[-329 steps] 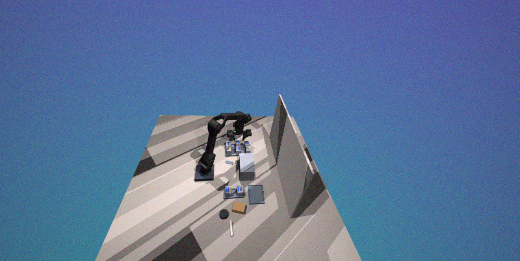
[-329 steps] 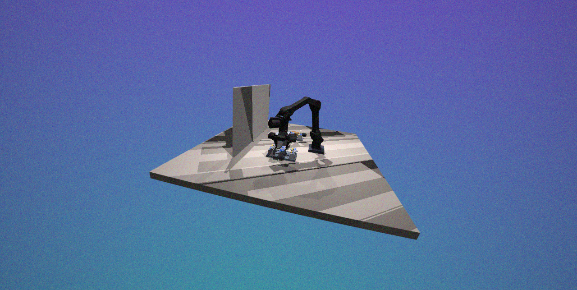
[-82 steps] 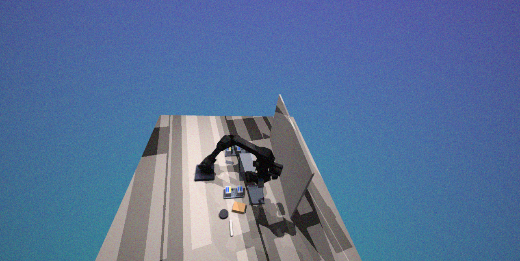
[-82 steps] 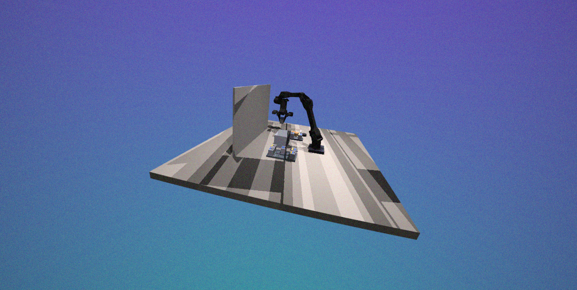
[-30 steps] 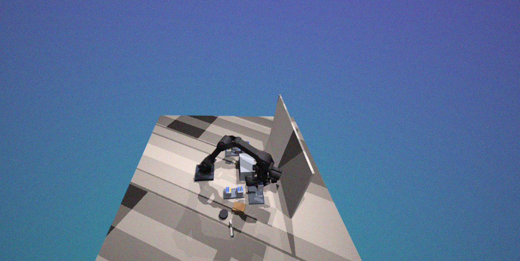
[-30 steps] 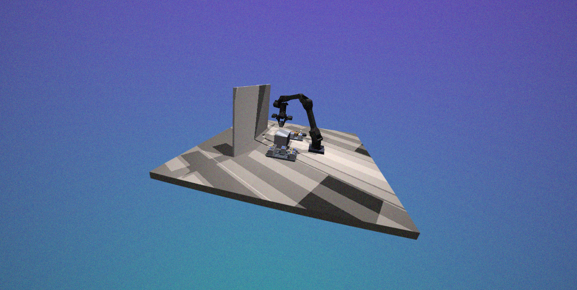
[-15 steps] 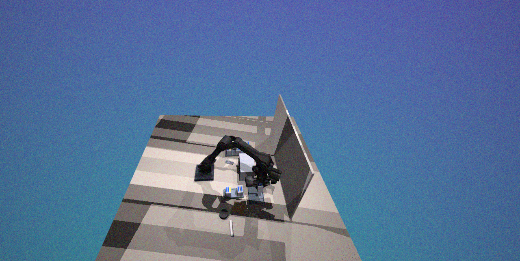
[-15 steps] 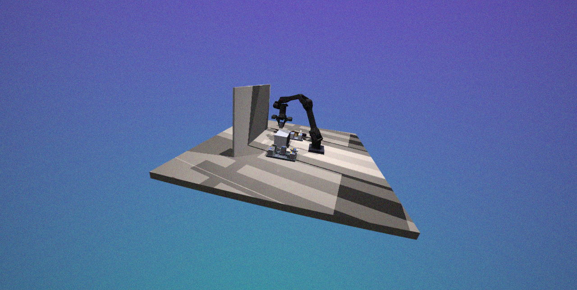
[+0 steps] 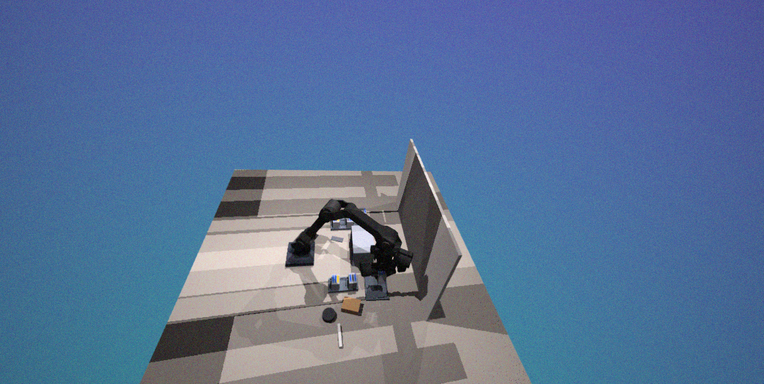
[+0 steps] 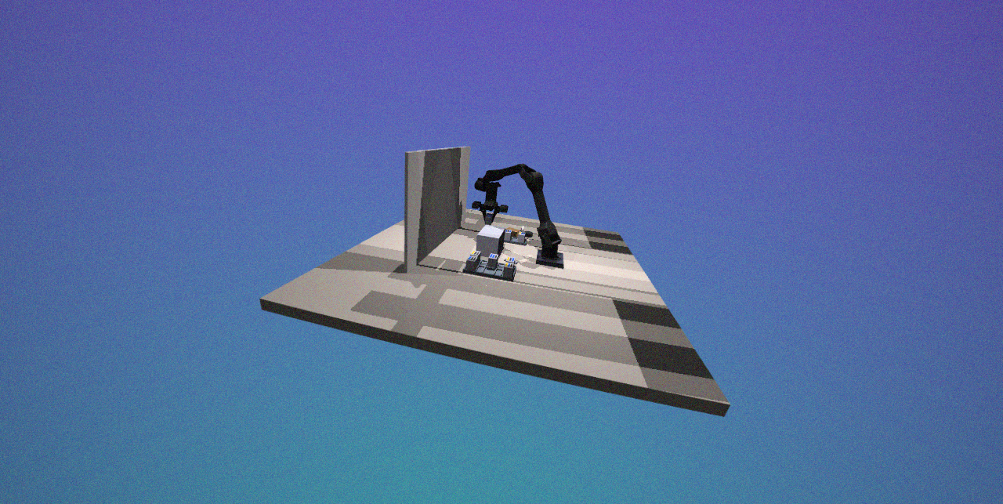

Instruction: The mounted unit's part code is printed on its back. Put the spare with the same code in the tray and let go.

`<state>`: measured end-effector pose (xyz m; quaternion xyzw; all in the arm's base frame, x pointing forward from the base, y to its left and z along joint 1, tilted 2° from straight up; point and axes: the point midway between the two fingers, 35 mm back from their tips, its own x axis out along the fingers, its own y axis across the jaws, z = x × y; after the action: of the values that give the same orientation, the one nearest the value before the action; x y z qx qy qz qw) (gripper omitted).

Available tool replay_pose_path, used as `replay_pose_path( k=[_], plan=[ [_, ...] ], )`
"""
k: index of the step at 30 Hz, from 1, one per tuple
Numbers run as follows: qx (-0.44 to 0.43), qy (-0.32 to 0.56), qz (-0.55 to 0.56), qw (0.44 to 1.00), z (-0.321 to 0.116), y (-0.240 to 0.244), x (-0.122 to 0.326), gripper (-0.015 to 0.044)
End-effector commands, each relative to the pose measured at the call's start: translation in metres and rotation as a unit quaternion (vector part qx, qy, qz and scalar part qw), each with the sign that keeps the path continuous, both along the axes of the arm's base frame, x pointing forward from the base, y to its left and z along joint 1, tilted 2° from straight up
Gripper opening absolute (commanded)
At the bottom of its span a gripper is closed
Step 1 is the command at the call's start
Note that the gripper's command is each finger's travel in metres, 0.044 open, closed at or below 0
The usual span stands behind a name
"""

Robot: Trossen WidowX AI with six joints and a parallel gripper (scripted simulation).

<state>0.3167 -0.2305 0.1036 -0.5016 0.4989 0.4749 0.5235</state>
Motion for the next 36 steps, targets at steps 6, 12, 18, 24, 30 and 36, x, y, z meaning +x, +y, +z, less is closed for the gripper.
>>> replay_pose_path(
  k=[6, 12, 18, 24, 30, 36],
  plan=[
    [0.003, 0.0, -0.002, 1.0, -0.007, 0.002, 0.0, 0.0],
    [0.003, 0.0, -0.002, 1.0, -0.011, 0.002, 0.0, 0.0],
    [0.003, 0.0, -0.002, 1.0, -0.015, 0.002, -0.001, 0.0],
    [0.003, 0.0, -0.002, 1.0, -0.019, 0.003, -0.001, 0.0],
    [0.003, 0.0, -0.002, 1.0, -0.023, 0.003, -0.001, 0.0],
    [0.003, 0.0, -0.002, 1.0, -0.028, 0.004, -0.002, 0.0]
  ],
)
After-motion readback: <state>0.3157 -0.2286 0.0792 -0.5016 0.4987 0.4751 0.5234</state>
